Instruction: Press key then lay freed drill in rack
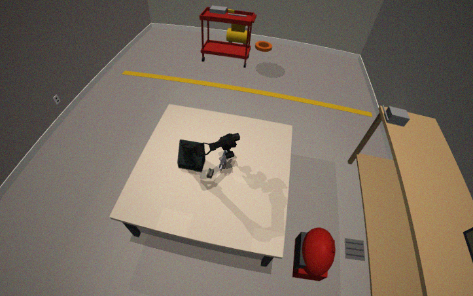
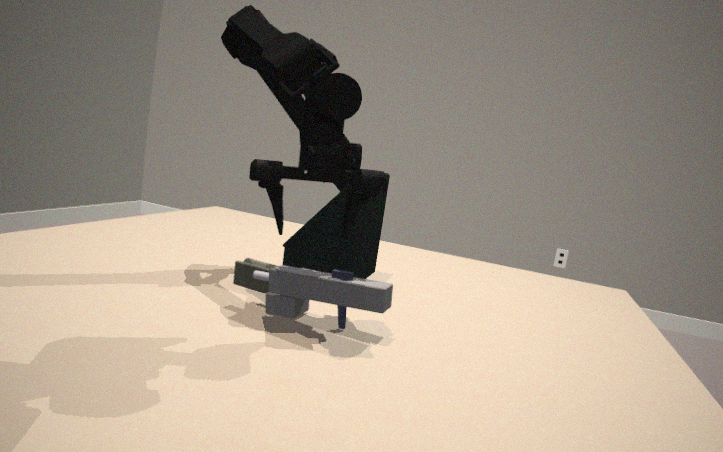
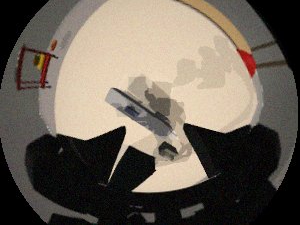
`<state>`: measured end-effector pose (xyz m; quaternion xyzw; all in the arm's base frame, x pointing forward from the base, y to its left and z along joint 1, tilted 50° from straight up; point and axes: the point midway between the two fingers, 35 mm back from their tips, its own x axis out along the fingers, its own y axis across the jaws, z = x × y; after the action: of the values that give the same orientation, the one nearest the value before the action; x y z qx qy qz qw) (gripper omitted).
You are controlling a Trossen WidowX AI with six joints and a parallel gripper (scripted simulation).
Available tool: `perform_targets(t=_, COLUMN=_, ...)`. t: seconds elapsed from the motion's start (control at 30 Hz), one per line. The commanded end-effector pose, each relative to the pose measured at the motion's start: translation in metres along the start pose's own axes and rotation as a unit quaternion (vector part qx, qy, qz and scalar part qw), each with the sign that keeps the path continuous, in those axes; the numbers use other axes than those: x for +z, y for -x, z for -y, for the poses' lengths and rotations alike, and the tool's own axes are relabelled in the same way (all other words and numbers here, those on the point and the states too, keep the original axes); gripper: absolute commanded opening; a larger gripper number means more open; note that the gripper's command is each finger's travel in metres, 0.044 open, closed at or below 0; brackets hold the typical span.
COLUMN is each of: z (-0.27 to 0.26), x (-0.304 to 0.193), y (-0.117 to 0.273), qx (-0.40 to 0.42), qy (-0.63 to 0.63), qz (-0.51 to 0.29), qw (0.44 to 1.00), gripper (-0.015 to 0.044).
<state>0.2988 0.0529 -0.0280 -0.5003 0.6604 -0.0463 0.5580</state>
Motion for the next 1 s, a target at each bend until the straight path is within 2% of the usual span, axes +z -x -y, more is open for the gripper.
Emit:
perform_targets(t=0.0, z=0.031, x=-0.026, y=-0.023, qx=-0.009, qy=0.191, qz=0.003, qw=0.982, gripper=0.0440)
perform_targets(t=0.2, z=0.058, x=-0.058, y=-0.048, qx=-0.010, qy=0.376, qz=-0.010, qw=0.926, gripper=0.0440)
perform_targets(t=0.3, z=0.071, x=-0.076, y=-0.061, qx=-0.007, qy=0.430, qz=-0.026, qw=0.903, gripper=0.0440)
perform_targets(t=0.97, z=0.073, x=-0.080, y=-0.063, qx=-0.006, qy=0.439, qz=-0.030, qw=0.898, gripper=0.0440)
